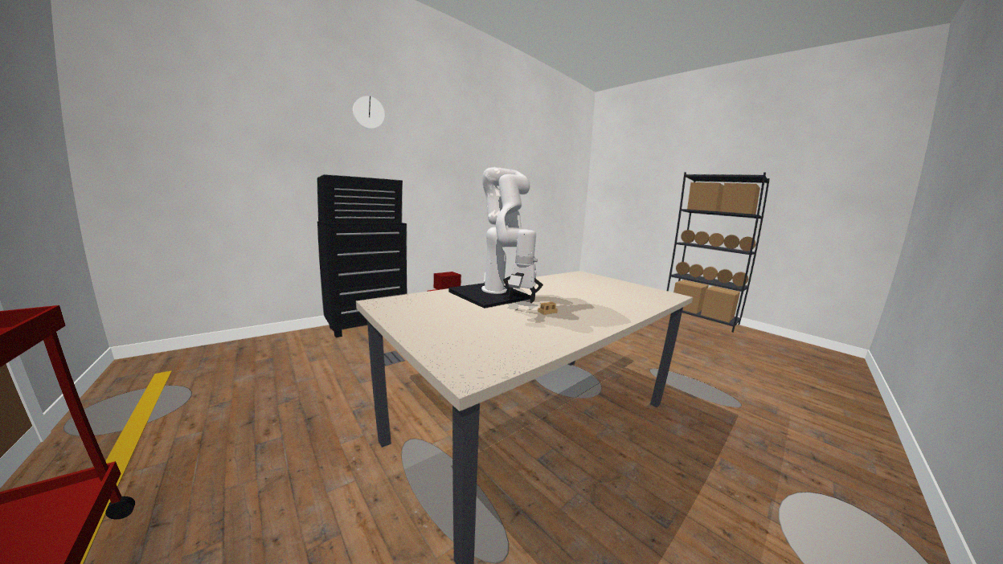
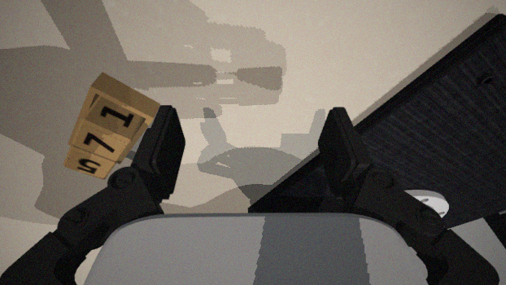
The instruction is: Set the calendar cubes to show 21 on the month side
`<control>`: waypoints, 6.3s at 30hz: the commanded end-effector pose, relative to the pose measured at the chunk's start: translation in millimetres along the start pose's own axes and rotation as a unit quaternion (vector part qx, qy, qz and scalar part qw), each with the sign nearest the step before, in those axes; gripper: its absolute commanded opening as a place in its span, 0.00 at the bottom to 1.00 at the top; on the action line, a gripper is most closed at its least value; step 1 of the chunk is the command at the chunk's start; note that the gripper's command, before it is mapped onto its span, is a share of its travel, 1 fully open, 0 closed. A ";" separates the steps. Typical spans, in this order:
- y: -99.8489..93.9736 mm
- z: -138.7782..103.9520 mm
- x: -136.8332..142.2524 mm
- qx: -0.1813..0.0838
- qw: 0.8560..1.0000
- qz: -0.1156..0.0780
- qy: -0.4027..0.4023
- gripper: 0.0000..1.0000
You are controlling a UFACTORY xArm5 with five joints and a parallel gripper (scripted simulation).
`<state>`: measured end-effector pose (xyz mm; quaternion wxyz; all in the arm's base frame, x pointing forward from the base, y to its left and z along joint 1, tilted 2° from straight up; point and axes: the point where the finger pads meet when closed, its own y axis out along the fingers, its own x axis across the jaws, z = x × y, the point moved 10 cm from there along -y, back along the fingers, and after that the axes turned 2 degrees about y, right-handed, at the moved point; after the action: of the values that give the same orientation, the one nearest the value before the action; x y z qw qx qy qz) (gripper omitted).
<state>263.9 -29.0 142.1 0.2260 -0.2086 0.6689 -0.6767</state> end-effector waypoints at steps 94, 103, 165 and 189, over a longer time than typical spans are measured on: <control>-60.7 0.8 -0.2 0.001 1.000 0.001 0.000 1.00; -64.1 -1.9 -24.1 0.000 0.996 0.002 0.091 1.00; -66.5 -22.7 -96.4 -0.003 0.937 0.003 0.349 0.47; -44.2 -23.0 -97.0 -0.003 0.937 0.003 0.349 0.47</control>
<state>326.7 46.4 190.6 -0.0216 0.0407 0.7081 -0.7046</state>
